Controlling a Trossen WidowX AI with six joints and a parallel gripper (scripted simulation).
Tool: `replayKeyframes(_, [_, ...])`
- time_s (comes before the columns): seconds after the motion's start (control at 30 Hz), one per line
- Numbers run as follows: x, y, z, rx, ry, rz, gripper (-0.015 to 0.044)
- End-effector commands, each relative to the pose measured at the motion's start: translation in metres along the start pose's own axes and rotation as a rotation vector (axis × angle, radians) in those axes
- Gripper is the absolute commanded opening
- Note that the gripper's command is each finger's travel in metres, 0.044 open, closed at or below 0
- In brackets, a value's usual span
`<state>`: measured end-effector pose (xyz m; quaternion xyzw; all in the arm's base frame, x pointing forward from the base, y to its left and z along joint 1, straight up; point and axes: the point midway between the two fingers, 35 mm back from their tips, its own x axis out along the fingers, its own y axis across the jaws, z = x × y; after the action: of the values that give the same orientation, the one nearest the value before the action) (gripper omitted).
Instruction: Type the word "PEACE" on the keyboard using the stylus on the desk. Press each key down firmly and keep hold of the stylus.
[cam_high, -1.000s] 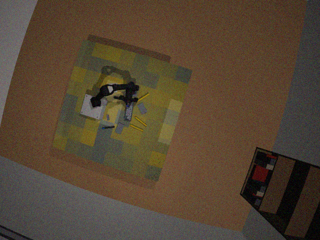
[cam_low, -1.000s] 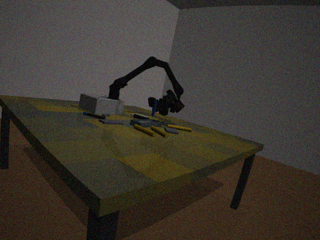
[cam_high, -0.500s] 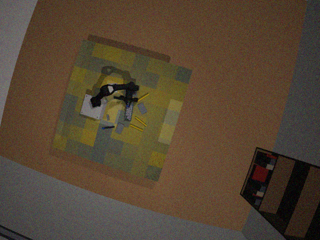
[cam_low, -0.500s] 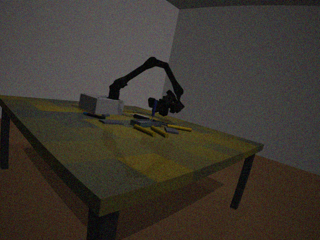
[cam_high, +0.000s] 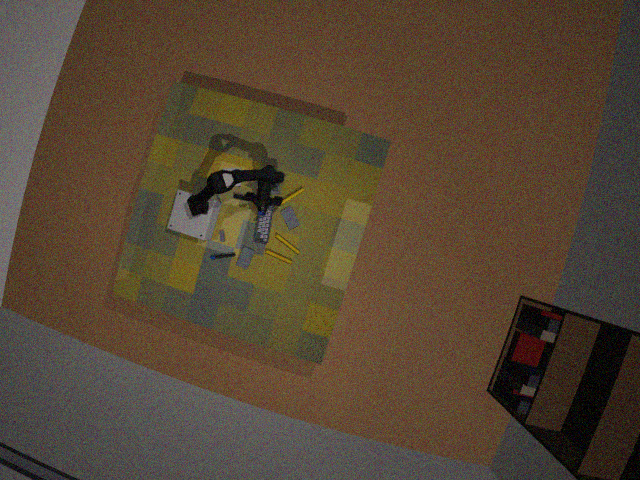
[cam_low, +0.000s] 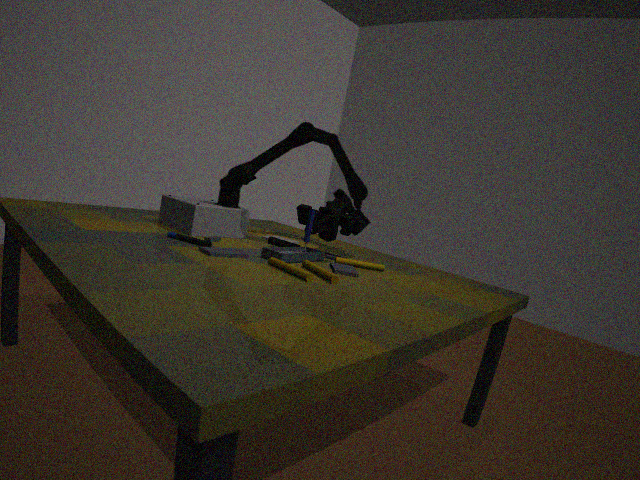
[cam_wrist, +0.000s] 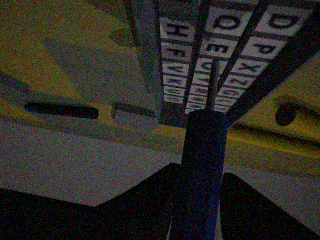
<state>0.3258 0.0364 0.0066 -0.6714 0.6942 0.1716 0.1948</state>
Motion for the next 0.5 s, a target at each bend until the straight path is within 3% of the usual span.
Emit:
replayKeyframes(0.0, [0.0015,0.0009,0.0022,-0.001,0.001,0.004,0.0081])
replayKeyframes(0.47, [0.003,0.0009,0.0048,-0.001,0.001,0.004,0.0081])
